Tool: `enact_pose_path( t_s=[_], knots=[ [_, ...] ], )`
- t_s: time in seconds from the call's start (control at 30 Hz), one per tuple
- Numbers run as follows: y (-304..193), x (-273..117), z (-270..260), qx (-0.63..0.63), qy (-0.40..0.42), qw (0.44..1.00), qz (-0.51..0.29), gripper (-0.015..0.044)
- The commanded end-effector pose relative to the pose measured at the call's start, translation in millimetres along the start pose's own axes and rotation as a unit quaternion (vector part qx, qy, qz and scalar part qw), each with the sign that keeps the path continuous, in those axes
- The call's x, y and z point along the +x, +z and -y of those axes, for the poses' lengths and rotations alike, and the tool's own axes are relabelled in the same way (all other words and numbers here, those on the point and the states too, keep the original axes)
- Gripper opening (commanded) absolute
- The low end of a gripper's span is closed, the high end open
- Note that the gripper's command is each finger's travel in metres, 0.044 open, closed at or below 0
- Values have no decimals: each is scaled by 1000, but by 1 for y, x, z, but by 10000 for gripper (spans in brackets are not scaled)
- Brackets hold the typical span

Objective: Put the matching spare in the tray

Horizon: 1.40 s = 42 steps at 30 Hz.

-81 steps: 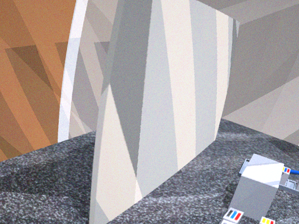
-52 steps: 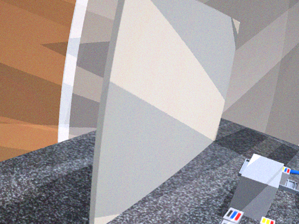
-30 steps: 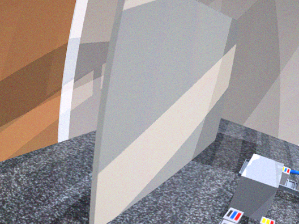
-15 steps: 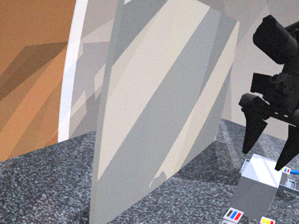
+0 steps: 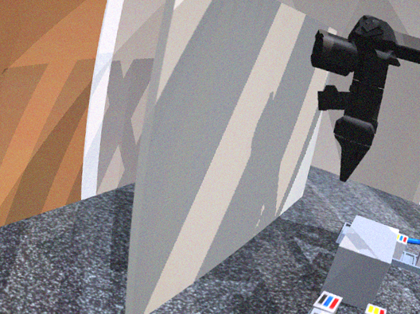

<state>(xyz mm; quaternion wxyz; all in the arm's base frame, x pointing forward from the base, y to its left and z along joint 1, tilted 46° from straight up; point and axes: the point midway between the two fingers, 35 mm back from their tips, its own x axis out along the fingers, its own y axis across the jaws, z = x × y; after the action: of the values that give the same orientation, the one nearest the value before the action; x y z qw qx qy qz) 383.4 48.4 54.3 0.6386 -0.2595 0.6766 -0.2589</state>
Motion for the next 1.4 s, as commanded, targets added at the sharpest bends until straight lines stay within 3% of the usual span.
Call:
enact_pose_path(
  t_s=[0.0,0.63,1.0,1.37],
  knots=[
    [1,-4,21,37,-18,999,-6,440],
    [0,-4,18,30,-17,999,-6,440],
    [-73,11,-127,-323,7,946,-1,440],
    [-195,58,-214,-651,1,759,-12,440]
  ],
)
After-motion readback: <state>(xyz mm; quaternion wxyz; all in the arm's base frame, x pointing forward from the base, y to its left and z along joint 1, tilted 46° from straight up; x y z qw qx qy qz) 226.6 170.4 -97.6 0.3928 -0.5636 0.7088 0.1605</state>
